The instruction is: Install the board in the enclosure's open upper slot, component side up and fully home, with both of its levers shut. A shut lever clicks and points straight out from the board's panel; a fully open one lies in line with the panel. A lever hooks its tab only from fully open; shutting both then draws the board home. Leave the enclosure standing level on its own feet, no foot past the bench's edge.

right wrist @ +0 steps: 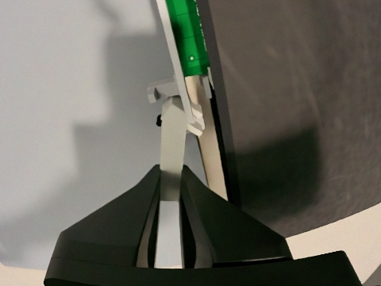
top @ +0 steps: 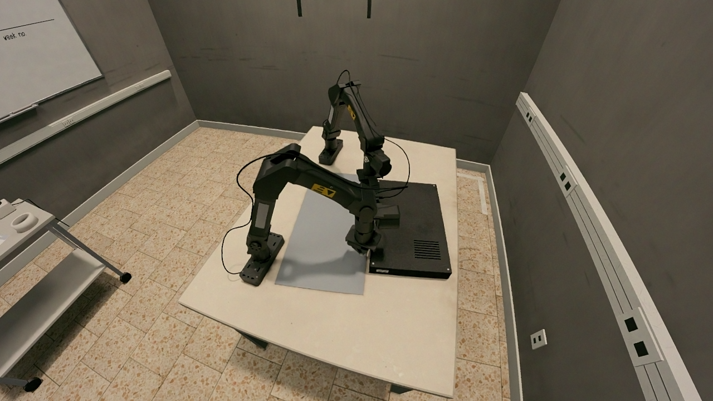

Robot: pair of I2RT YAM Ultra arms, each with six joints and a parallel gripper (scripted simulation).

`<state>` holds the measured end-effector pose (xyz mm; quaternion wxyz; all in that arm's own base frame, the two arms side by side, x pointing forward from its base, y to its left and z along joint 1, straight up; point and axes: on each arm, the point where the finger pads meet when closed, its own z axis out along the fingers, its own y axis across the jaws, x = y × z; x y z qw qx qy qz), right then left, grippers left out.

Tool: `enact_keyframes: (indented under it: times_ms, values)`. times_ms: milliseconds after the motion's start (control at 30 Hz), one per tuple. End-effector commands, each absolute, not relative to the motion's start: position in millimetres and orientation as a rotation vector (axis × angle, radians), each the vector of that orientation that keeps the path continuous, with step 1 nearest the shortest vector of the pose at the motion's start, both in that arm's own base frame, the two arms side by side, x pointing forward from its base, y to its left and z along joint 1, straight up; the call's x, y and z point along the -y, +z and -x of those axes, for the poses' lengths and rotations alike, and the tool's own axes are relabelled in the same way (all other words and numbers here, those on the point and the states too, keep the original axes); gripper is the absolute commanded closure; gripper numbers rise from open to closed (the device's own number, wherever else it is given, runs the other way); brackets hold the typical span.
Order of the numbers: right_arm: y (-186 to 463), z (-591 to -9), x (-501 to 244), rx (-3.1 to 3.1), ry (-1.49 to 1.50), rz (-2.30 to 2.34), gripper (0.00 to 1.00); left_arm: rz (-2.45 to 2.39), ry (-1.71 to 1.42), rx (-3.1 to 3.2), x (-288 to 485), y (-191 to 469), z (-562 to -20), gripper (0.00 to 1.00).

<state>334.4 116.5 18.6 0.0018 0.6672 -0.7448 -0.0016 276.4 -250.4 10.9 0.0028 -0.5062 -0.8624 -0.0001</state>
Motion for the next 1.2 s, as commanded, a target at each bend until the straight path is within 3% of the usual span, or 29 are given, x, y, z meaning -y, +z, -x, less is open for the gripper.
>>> enact_keyframes:
  times_ms: [0,1167]
  values:
    - [23.1,-335.1,-116.9,2.407,0.026,-2.045,0.97,1.509,-0.012,2.756,251.3,16.3,-278.2,0.97]
    - [23.1,-327.6,-119.7,2.661,0.024,-1.707,0.97,1.147,-0.010,2.939,258.3,19.1,-276.6,0.97]
